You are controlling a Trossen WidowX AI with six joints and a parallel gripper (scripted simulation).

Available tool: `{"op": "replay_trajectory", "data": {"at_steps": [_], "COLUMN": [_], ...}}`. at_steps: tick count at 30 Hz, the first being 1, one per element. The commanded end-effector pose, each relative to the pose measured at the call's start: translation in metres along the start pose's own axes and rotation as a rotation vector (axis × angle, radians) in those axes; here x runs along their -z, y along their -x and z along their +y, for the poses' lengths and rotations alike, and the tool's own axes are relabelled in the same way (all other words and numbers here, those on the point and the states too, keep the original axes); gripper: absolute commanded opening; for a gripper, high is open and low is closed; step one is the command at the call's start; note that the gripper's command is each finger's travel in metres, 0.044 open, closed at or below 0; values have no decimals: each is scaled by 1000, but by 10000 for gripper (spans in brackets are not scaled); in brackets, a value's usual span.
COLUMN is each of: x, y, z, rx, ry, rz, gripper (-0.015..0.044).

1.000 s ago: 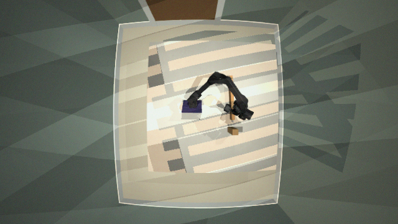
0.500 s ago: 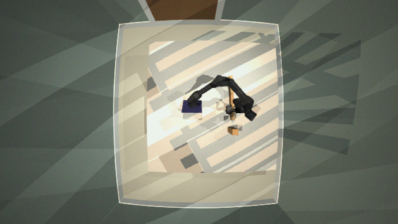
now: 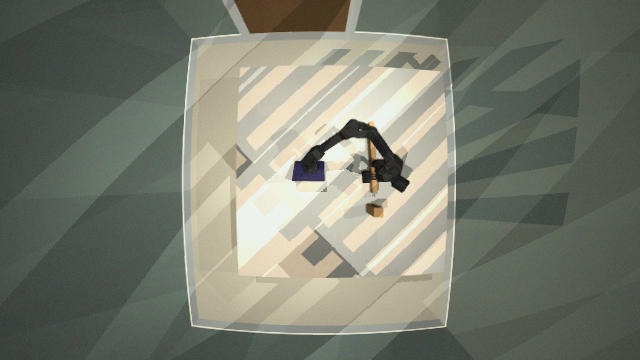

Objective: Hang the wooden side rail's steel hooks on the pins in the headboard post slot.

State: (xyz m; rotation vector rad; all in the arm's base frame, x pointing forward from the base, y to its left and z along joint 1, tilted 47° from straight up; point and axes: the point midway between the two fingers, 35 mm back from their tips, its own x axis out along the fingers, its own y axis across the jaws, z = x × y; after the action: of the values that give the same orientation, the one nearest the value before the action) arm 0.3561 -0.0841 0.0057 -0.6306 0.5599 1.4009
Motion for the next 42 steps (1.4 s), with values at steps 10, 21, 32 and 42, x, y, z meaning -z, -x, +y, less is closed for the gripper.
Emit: {"op": "replay_trajectory", "data": {"at_steps": [10, 21, 32, 42], "x": [-1, -1, -2, -3], "y": [-20, -38, -56, -71], "z": [0, 0, 0, 1], "rx": [-3, -3, -3, -3], "ry": [-7, -7, -5, -7], "rz": [-7, -8, -9, -11], "gripper": [440, 440, 440, 440]}}
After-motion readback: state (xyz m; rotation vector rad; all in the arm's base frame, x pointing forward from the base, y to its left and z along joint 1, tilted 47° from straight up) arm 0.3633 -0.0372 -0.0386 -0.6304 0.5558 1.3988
